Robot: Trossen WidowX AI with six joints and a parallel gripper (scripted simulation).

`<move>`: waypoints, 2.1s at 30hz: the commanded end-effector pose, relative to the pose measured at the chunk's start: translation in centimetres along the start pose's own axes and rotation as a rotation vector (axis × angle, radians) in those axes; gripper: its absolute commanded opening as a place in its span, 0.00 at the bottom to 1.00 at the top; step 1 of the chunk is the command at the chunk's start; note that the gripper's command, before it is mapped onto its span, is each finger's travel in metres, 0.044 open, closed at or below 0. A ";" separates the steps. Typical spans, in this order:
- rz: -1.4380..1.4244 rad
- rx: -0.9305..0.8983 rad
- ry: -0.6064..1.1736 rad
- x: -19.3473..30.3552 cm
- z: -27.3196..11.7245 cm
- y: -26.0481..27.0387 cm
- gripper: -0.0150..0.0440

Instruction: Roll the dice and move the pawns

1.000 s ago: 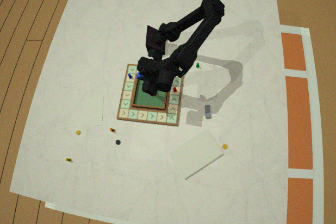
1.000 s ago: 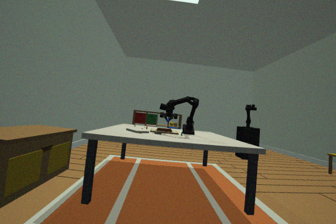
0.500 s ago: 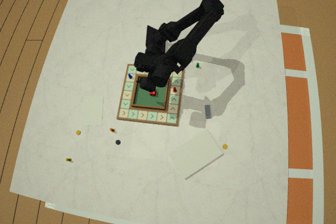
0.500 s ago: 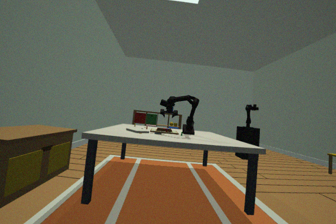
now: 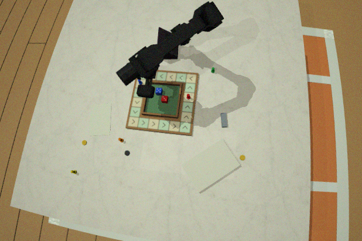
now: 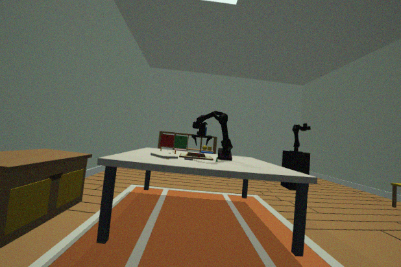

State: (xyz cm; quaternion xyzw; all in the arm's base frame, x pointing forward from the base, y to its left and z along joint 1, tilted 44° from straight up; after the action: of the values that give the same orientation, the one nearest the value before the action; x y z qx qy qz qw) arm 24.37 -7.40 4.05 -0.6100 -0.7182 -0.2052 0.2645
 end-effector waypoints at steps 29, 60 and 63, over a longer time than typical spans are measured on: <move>-1.444 -0.093 0.036 14.5 1.7 3.0 0.59; -1.444 -0.095 0.037 15.0 7.0 3.3 0.59; -1.444 -0.095 0.037 15.0 7.2 3.3 0.59</move>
State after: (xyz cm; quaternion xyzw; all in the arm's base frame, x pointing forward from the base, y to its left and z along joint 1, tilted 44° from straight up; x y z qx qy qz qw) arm 25.14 8.78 8.23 0.0120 -0.9289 -0.3675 0.0451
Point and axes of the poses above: the point midway between the two fingers, 35 mm back from their tips, its own z axis out along the fingers, its own y axis across the jaws, x = y × z, the point moved 2 cm from there along -z, back along the fingers, and after that the axes turned 5 degrees about -z, right-handed, at the moved point
